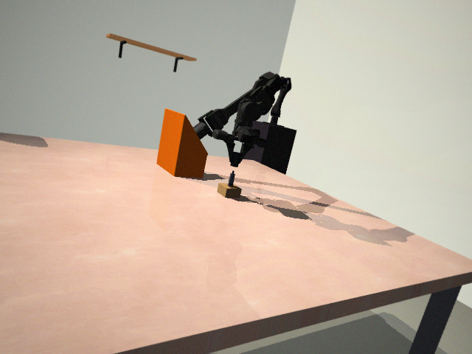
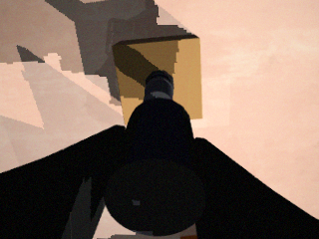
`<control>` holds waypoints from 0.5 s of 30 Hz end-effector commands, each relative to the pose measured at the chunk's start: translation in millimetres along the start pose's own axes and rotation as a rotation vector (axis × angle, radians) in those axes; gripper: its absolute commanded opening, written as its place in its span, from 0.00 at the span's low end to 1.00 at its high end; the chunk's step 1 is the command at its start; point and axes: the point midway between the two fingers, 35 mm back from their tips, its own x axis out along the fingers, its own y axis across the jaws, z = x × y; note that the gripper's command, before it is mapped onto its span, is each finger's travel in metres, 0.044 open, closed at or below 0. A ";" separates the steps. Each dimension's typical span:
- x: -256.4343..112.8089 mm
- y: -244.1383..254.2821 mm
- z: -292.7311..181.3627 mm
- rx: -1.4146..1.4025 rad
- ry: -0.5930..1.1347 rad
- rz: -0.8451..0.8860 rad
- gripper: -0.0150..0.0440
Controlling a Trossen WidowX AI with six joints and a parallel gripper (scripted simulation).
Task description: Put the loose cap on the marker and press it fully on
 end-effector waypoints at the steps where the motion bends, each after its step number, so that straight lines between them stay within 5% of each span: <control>1: 4.0 1.5 -0.9 0.002 -0.001 0.006 0.25; 15: 21.6 1.4 0.4 0.002 -0.001 0.004 0.25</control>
